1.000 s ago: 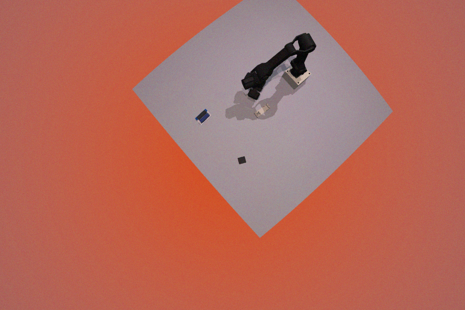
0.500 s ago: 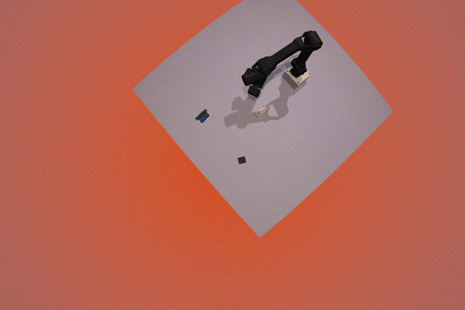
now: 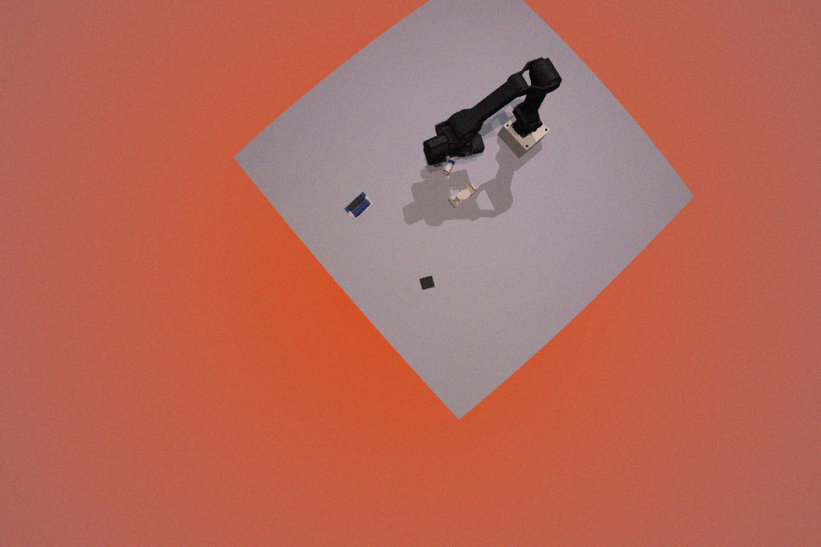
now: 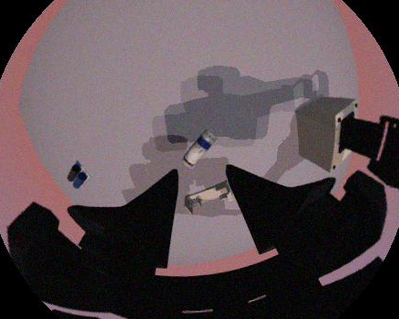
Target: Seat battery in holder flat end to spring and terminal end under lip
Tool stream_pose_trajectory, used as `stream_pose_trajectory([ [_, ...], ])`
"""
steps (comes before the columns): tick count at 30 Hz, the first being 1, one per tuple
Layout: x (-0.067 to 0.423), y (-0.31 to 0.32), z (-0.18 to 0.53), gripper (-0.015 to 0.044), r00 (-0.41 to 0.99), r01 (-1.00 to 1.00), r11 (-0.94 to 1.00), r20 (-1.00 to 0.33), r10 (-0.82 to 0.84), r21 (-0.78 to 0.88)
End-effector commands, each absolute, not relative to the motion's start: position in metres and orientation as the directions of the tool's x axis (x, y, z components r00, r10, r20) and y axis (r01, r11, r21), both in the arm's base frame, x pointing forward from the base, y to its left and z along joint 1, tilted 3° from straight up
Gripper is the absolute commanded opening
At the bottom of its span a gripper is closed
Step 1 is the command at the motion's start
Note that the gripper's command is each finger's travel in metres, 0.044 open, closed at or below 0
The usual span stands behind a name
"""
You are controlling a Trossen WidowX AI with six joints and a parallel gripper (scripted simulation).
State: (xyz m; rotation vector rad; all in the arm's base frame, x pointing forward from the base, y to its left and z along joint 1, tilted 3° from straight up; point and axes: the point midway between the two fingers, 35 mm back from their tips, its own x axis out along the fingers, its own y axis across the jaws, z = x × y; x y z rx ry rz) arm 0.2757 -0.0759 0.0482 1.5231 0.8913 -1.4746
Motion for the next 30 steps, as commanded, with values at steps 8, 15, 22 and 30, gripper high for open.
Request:
stream_pose_trajectory([
  [8, 0.279, -0.071, 0.009, 0.0239, 0.040, 0.393, -0.918, -0.998, -0.047, 0.059],
  [15, 0.279, -0.071, 0.008, 0.0239, 0.040, 0.393, -0.918, -0.998, -0.047, 0.059],
  [22, 0.280, -0.072, -0.003, 0.0239, 0.040, 0.393, -0.918, -0.998, -0.047, 0.059],
  [30, 0.281, -0.073, -0.016, 0.0239, 0.039, 0.393, -0.918, -0.998, -0.047, 0.059],
])
